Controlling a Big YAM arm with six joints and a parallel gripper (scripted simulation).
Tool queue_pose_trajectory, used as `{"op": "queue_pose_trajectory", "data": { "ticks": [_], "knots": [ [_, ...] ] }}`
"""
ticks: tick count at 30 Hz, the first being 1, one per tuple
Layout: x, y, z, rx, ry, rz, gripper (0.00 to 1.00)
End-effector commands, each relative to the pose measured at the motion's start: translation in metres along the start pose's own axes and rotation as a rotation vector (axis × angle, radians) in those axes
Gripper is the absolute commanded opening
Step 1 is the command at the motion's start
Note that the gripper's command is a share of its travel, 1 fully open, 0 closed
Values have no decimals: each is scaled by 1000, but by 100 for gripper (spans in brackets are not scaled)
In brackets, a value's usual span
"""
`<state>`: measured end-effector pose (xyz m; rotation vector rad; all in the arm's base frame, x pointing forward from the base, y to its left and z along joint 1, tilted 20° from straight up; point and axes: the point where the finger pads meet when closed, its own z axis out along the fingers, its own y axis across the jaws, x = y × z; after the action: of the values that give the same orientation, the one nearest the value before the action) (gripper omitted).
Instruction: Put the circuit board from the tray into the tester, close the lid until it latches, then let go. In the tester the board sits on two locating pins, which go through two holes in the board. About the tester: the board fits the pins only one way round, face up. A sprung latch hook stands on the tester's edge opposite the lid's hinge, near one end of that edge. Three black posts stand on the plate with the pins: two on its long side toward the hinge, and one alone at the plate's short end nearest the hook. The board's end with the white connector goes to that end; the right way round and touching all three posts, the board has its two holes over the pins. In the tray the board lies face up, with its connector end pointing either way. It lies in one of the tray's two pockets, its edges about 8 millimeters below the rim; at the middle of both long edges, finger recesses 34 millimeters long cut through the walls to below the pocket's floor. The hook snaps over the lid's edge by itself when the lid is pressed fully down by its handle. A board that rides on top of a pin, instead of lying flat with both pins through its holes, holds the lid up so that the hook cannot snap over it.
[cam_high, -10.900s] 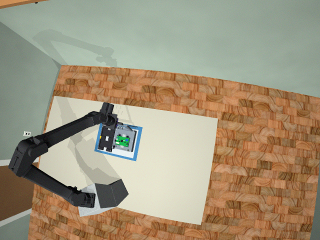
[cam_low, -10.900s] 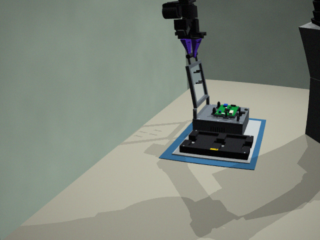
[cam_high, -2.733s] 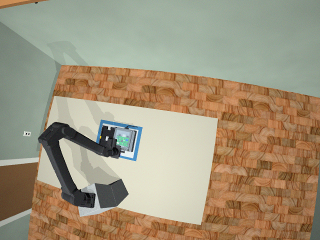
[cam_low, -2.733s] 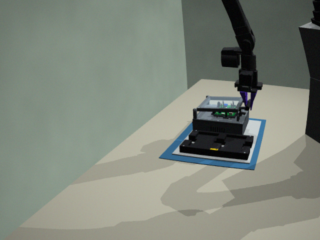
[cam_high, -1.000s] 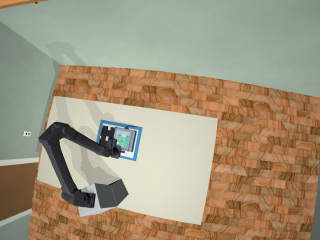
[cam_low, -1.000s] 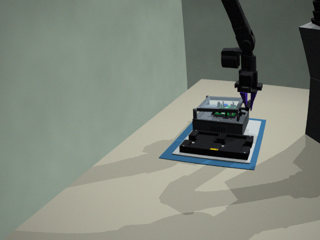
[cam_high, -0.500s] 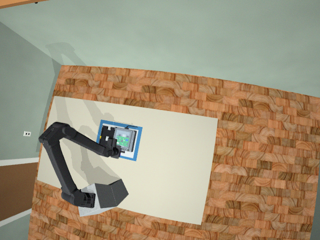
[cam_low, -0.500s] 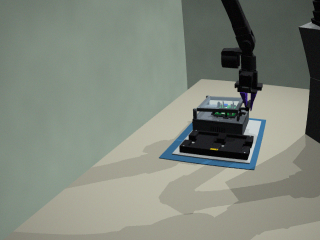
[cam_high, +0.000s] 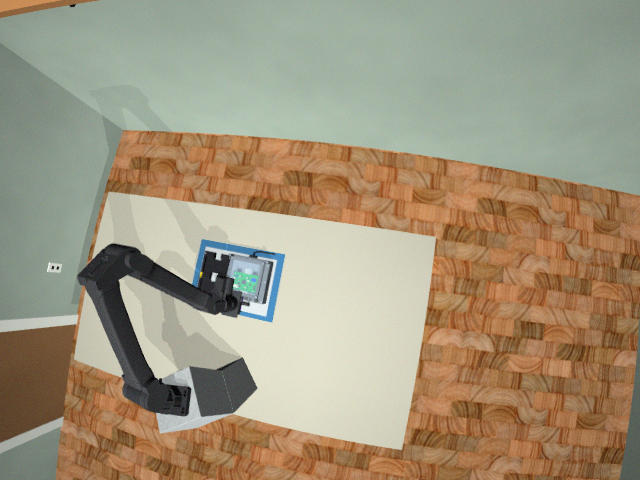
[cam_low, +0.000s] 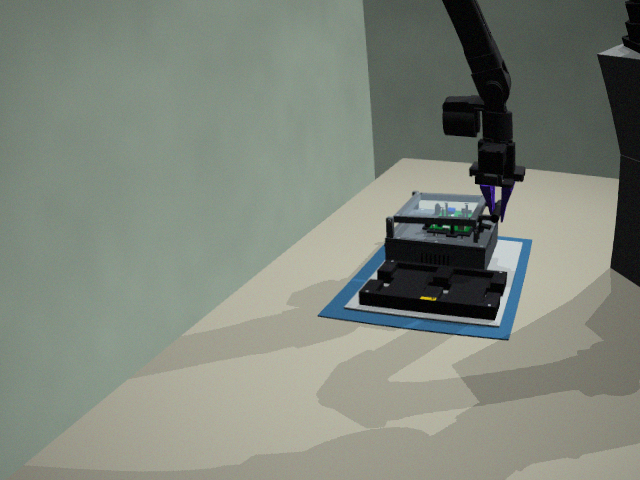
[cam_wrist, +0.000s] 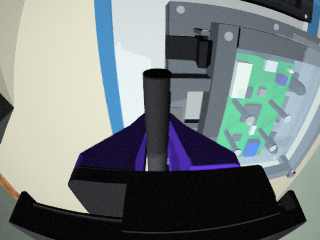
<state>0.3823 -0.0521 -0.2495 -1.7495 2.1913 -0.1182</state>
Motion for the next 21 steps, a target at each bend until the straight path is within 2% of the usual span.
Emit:
{"op": "queue_pose_trajectory", "data": {
  "ticks": [1,21],
  "knots": [
    [-3,1,9,-5,1,-5,0],
    [-3,2,9,-11,1,-5,0]
  ]
}}
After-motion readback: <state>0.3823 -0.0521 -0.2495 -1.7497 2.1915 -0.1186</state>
